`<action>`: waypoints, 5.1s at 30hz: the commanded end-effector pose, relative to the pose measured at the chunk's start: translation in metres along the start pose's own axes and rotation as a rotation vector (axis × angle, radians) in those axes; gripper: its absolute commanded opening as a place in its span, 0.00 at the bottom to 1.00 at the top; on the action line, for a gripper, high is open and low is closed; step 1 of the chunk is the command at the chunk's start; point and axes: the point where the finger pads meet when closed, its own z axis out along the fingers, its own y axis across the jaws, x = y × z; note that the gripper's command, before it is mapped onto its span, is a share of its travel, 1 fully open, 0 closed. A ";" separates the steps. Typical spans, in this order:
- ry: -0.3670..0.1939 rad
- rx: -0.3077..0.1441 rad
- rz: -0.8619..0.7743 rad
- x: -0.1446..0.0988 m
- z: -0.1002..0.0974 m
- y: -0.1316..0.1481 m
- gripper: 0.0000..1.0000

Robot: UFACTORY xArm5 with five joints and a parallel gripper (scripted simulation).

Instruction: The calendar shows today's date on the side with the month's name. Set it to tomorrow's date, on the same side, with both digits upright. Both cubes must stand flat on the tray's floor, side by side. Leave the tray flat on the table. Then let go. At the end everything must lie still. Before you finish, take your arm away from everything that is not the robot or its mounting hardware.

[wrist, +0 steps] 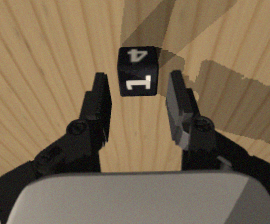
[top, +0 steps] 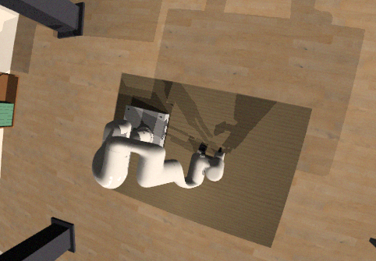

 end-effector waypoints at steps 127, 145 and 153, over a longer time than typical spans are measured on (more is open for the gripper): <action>-0.004 0.000 0.000 -0.001 0.025 0.000 0.27; -0.004 0.000 0.000 -0.001 0.025 0.000 0.27; -0.004 0.000 0.000 -0.001 0.025 0.000 0.27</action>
